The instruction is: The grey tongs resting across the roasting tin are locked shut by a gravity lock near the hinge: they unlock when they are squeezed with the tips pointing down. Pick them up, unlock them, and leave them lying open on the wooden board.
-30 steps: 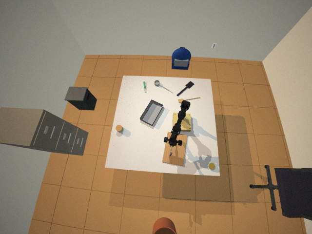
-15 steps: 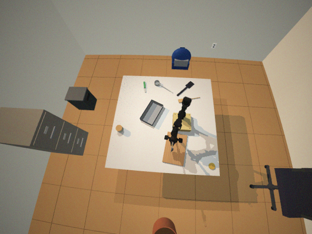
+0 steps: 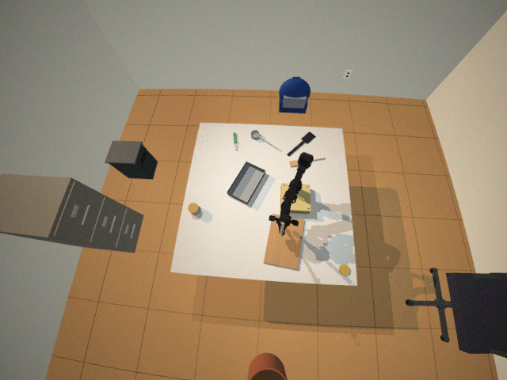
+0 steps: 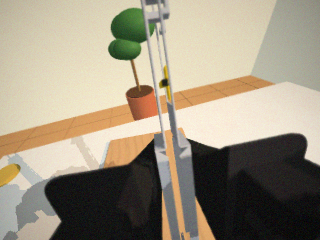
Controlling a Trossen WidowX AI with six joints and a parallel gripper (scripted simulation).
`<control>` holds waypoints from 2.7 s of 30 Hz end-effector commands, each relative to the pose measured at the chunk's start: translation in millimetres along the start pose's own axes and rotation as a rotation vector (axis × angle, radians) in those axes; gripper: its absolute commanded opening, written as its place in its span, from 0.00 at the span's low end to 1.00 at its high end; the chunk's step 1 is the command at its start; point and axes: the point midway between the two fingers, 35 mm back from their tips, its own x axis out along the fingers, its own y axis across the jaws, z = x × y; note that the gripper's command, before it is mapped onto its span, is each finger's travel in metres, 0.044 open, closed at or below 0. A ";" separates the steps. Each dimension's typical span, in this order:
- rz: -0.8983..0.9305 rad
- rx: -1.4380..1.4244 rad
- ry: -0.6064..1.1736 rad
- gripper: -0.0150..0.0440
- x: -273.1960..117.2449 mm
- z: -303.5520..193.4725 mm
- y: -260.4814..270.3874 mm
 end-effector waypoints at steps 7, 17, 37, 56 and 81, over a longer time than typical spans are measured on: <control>0.002 -0.004 -0.052 0.00 -7.6 3.7 1.3; 0.002 -0.004 -0.052 0.00 -7.6 3.7 1.3; 0.002 -0.004 -0.052 0.00 -7.6 3.7 1.3; -0.001 0.030 0.194 0.00 22.9 -1.6 -3.3; -0.005 0.043 0.574 0.00 48.2 -13.9 -4.3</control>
